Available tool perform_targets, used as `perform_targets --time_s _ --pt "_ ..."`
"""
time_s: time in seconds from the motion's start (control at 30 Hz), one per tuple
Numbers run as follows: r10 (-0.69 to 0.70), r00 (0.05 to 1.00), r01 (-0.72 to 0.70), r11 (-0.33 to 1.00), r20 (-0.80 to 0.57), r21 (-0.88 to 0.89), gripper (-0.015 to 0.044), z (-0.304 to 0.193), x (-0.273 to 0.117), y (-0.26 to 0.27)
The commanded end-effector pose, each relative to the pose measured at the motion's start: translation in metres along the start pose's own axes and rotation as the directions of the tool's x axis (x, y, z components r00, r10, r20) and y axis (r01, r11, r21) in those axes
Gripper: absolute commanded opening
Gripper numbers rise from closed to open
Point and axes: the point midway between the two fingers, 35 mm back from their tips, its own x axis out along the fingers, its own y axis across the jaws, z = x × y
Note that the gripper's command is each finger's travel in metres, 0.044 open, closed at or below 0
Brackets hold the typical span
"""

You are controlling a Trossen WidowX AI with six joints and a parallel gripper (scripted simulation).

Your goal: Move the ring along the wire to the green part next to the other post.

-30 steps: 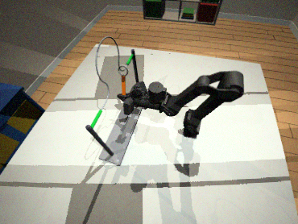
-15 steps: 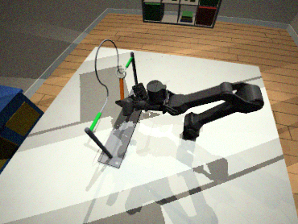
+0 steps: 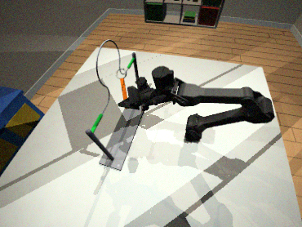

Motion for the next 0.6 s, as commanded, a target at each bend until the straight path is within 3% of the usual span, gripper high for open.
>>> perform_targets --time_s 0.0,0.57 --pt "0.048 0.996 -0.039 0.993 -0.077 0.108 -0.015 0.001 -0.012 0.018" --pt "0.243 0.969 -0.189 0.857 -0.052 0.479 -0.015 0.02 -0.024 0.076"
